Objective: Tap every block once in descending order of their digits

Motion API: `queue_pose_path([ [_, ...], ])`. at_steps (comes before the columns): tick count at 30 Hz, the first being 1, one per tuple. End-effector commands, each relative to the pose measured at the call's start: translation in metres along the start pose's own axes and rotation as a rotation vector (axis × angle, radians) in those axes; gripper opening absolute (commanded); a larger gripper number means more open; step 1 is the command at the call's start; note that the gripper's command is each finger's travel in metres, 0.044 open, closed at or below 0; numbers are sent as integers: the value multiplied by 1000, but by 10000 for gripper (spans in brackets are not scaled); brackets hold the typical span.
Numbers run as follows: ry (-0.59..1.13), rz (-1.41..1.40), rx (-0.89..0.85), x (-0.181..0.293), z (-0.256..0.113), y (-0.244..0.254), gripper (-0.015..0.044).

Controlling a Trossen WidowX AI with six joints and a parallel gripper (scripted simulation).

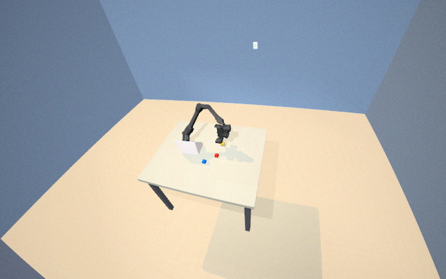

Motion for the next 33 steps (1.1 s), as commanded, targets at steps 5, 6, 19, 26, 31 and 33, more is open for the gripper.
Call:
queue_pose_path([
  [5,1,4,-5,0,9,0,20],
  [6,1,4,-5,0,11,0,20],
  [19,1,4,-6,1,30,1,20],
  [26,-5,0,-3,-1,26,0,20],
  [31,1,4,-5,0,1,0,20],
  [33,1,4,-4,0,-2,0,20],
])
Point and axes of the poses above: the point midway between the two fingers, 35 mm back from their tips, its own z axis out along the fingers, its own y axis across the jaws, x = y × z, the point moved 2 cm from there along -z, back along the fingers, and after that the axes turned 7 degrees about -z, right-handed, at the moved point
